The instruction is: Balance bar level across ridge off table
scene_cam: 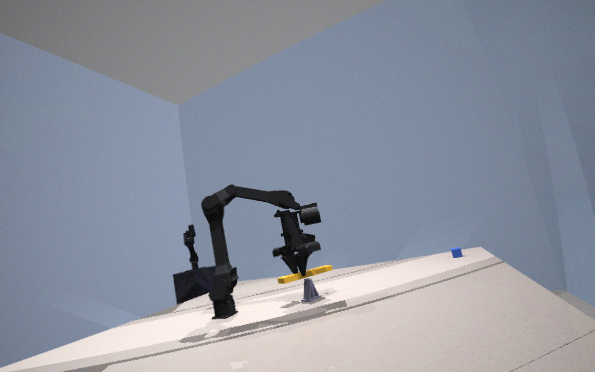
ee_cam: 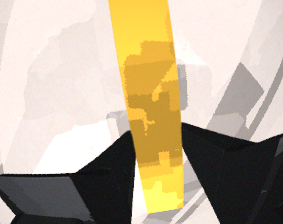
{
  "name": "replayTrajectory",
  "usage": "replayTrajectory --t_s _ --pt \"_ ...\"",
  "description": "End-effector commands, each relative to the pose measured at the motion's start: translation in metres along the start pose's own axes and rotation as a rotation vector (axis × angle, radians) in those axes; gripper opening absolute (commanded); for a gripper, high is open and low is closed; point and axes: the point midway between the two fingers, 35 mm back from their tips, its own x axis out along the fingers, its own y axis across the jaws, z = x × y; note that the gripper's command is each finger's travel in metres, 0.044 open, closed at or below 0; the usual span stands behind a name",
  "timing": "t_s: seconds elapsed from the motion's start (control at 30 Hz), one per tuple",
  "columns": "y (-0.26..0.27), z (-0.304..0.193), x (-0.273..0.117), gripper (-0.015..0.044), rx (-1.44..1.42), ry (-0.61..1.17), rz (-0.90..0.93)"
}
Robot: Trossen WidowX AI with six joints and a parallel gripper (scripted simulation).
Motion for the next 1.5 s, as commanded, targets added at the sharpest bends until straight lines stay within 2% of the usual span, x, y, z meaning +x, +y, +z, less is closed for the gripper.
replayTrajectory --t_s 0.0,1.47 --pt "-0.0002 0.0001 -0.0001 0.0000 -0.002 0.000 0.000" --pt "-0.0002 0.0002 0.0036 0.0000 -0.002 0.000 0.000"
